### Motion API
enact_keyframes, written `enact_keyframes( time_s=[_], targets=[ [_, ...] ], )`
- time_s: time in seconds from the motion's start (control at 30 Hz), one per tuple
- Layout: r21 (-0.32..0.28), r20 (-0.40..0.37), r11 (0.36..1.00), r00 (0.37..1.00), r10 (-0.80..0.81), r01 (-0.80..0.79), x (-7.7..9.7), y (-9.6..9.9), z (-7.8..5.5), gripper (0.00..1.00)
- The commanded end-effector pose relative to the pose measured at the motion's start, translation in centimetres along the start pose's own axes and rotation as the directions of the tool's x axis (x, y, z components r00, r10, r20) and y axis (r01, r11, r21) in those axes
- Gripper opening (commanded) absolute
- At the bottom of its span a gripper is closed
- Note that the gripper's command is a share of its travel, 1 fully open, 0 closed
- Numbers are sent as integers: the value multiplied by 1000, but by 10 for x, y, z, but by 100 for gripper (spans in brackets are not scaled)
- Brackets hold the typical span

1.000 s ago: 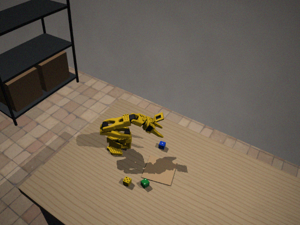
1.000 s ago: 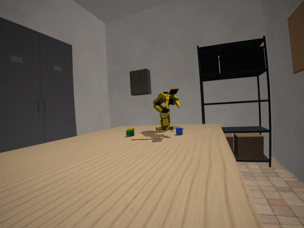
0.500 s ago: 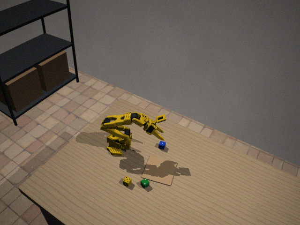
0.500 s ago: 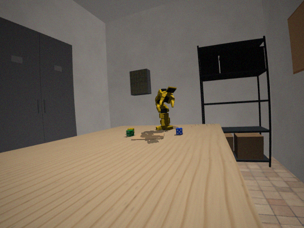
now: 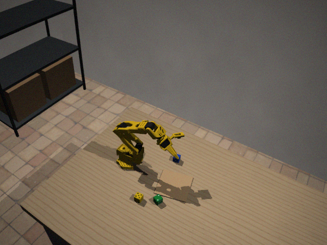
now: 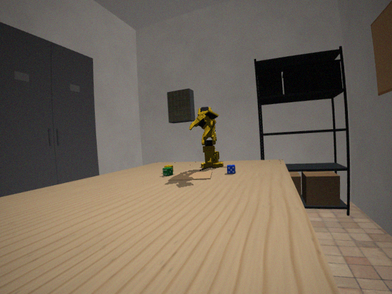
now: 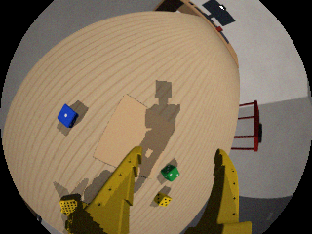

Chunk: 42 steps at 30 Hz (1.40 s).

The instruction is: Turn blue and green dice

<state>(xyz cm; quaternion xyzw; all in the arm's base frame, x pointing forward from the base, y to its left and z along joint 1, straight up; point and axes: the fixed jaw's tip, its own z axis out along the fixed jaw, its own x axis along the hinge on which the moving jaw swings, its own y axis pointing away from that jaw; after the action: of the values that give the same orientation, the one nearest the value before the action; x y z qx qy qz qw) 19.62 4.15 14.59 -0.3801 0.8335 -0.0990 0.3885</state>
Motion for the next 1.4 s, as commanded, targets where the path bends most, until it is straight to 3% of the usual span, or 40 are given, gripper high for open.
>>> enact_keyframes(
  time_s=[0.0,0.2,0.27,0.6,1.0,1.37],
  targets=[
    [28,-88,994,991,-104,107,7,-27,-5,35],
    [1,-231,972,946,-229,235,30,-56,-9,35],
    [1,-231,972,946,-229,235,30,-56,-9,35],
    [-117,-378,925,845,-379,362,69,-89,-20,35],
    [-202,-424,893,786,-451,403,92,-103,-29,35],
    [-219,-430,886,775,-464,409,96,-105,-31,35]
  ],
)
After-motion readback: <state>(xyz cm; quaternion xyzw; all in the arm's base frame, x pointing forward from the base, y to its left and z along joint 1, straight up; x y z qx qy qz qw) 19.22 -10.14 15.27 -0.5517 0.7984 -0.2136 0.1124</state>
